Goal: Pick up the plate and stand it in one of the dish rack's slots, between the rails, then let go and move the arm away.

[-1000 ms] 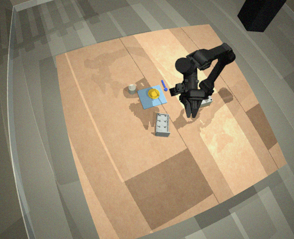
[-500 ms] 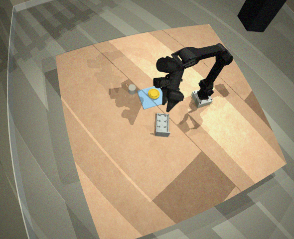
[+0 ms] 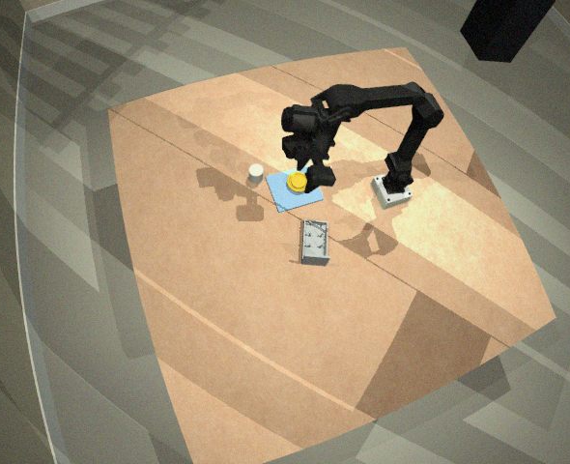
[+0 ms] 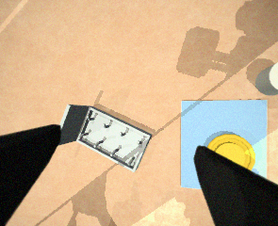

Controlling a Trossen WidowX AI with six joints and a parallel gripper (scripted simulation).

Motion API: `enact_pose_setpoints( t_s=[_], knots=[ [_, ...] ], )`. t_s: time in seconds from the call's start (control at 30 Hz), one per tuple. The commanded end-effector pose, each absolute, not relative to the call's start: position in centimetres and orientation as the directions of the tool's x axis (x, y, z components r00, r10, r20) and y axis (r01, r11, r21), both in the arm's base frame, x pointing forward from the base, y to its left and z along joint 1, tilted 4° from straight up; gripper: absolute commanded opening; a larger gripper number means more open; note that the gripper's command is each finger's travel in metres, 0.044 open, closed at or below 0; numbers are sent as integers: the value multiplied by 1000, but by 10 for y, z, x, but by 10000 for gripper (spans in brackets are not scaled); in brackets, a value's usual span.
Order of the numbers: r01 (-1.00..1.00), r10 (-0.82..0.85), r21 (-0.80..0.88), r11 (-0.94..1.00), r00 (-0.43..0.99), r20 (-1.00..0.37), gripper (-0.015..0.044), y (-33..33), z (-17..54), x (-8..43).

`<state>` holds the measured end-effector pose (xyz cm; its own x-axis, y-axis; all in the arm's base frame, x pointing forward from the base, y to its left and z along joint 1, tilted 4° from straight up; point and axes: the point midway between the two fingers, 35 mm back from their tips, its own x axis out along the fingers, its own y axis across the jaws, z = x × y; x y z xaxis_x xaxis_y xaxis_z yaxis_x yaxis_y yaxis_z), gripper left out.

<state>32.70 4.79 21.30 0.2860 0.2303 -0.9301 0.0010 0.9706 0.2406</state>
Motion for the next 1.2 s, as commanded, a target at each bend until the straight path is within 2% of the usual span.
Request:
enact_pose_setpoints(
  t_s=[0.0,0.37,0.6,0.87,1.17],
  knots=[
    [-36,136,131,991,227,-964,400,19,201,321],
    [-192,-75,-78,978,20,-997,400,-53,178,293],
    [-195,-78,-80,978,16,-997,400,-55,169,295],
    [-195,-79,-80,978,16,-997,400,-62,67,297],
    [-195,-79,-80,978,16,-997,400,-62,59,301]
  ],
)
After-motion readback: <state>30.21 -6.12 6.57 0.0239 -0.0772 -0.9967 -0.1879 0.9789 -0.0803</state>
